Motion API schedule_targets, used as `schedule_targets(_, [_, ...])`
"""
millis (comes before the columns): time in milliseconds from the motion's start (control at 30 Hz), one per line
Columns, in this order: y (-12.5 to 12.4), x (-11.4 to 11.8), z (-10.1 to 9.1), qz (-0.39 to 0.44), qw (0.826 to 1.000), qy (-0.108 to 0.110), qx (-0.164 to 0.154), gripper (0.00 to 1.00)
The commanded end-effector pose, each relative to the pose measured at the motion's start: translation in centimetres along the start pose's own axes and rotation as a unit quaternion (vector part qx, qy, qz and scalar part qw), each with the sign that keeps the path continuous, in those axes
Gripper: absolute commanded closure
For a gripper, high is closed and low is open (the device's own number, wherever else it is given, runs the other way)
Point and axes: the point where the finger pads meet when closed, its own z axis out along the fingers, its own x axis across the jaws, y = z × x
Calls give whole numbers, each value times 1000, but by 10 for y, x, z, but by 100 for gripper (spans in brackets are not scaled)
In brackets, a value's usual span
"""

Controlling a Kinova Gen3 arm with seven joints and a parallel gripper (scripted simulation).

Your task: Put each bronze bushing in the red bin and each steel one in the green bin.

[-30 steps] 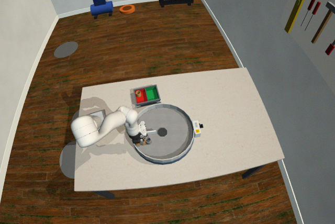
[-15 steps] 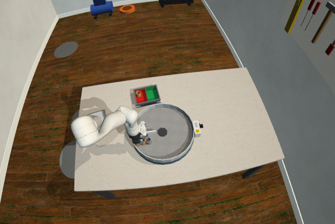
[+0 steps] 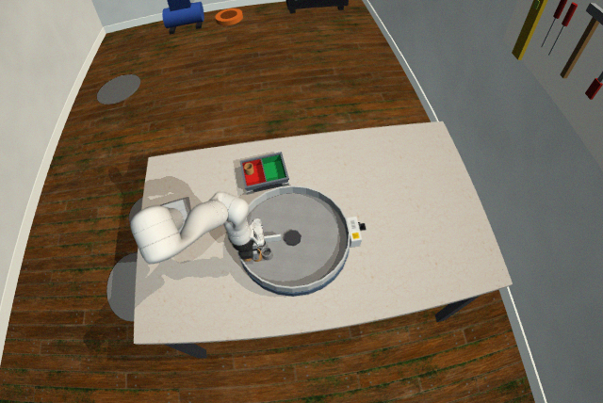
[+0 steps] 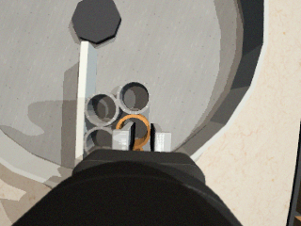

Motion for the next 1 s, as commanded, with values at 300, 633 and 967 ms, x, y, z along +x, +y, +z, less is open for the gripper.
schedule_targets(300, [0,1,15,4,1000,1,0,55])
schedule_targets(633, [0,2,22,5,1000,1,1,55])
schedule_targets(967, [0,2,22,5,1000,1,1,55])
